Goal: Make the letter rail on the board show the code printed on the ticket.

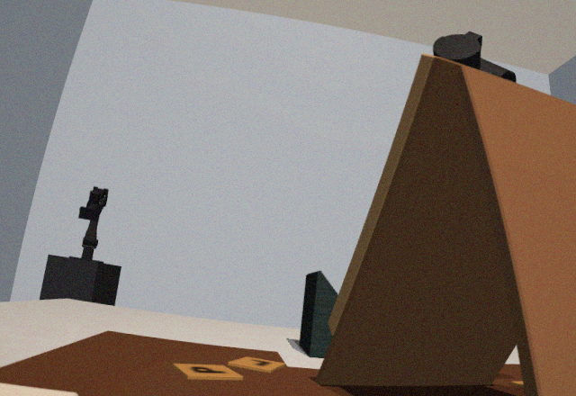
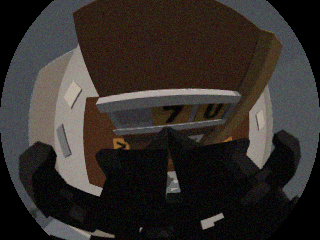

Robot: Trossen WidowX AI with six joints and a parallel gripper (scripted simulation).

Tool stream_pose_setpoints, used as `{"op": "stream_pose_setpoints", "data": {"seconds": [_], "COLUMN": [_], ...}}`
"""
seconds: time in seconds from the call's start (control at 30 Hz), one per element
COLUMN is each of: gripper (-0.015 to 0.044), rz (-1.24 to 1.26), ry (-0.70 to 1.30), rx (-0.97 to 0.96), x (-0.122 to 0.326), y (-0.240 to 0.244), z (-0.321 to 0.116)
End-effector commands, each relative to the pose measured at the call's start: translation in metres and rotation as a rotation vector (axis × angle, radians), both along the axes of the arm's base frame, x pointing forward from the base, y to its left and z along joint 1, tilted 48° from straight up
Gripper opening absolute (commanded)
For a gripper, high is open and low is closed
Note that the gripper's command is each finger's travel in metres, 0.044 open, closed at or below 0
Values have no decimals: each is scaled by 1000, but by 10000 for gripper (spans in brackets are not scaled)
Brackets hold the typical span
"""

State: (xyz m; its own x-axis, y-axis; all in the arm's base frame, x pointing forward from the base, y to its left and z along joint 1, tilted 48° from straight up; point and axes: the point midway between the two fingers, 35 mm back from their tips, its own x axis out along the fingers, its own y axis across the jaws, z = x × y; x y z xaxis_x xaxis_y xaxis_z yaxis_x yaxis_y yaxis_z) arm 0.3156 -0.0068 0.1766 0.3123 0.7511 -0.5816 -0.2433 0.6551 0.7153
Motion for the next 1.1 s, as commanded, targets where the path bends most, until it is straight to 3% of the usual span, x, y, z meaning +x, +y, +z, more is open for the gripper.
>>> {"op": "stream_pose_setpoints", "data": {"seconds": [0.0, 1.07], "gripper": [0, 0], "rz": [176, 176], "ry": [80, 79], "rx": [-29, -29], "x": [-5, 3], "y": [12, 18], "z": [18, 14]}}
